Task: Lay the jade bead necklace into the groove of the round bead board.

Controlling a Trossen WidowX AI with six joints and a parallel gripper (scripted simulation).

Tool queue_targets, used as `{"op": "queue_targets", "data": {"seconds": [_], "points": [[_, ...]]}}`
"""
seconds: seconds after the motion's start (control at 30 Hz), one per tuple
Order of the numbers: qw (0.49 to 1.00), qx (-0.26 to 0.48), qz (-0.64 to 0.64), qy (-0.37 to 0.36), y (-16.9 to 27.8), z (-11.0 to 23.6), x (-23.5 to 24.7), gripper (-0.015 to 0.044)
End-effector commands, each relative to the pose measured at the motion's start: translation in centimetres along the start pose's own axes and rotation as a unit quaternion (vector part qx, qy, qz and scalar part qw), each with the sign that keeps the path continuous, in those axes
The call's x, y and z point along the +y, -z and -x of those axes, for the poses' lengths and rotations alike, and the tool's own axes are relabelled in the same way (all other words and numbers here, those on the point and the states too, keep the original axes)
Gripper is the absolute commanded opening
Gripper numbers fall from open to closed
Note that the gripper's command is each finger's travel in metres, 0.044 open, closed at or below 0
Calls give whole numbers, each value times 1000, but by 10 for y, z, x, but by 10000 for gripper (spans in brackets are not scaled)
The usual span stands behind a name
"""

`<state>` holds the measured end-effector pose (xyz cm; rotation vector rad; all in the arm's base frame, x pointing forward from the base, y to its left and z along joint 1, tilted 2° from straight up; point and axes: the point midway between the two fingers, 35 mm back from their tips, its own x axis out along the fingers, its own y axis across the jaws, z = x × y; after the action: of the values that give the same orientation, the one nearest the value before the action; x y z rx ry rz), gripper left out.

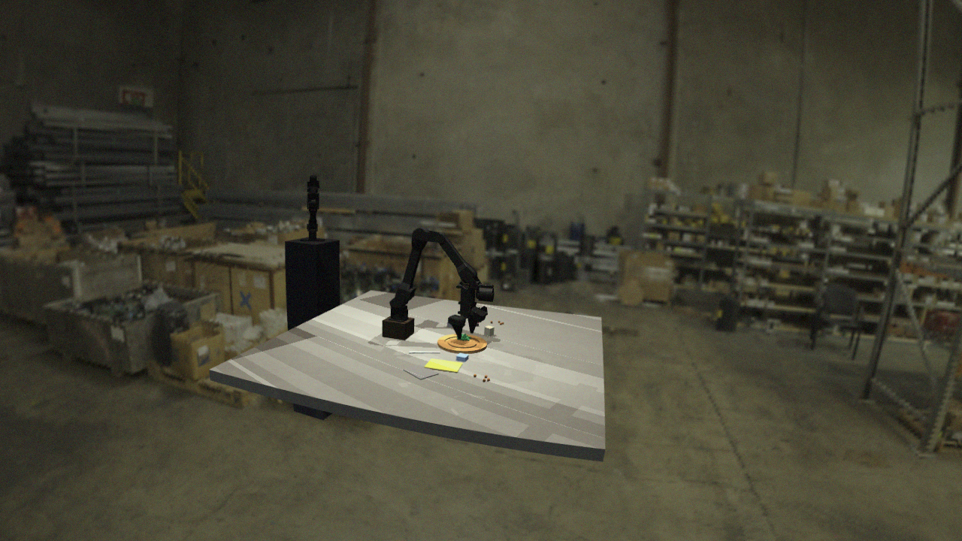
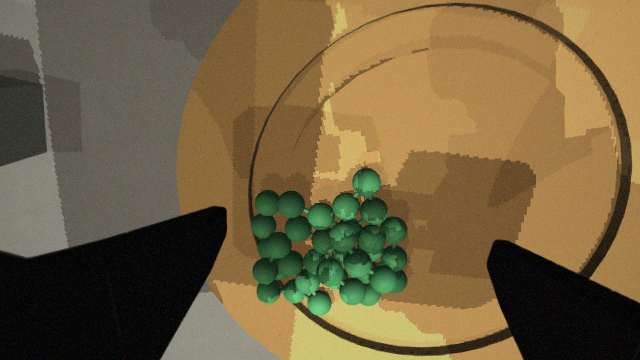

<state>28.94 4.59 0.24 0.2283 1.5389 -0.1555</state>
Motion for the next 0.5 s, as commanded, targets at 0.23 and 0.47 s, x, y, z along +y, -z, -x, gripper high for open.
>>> {"op": "queue_targets", "data": {"seconds": [0.23,0.47], "points": [[1000,0,-3,0,-3,4,0,387],[1000,0,-24,0,-15,25,-1,204]]}}
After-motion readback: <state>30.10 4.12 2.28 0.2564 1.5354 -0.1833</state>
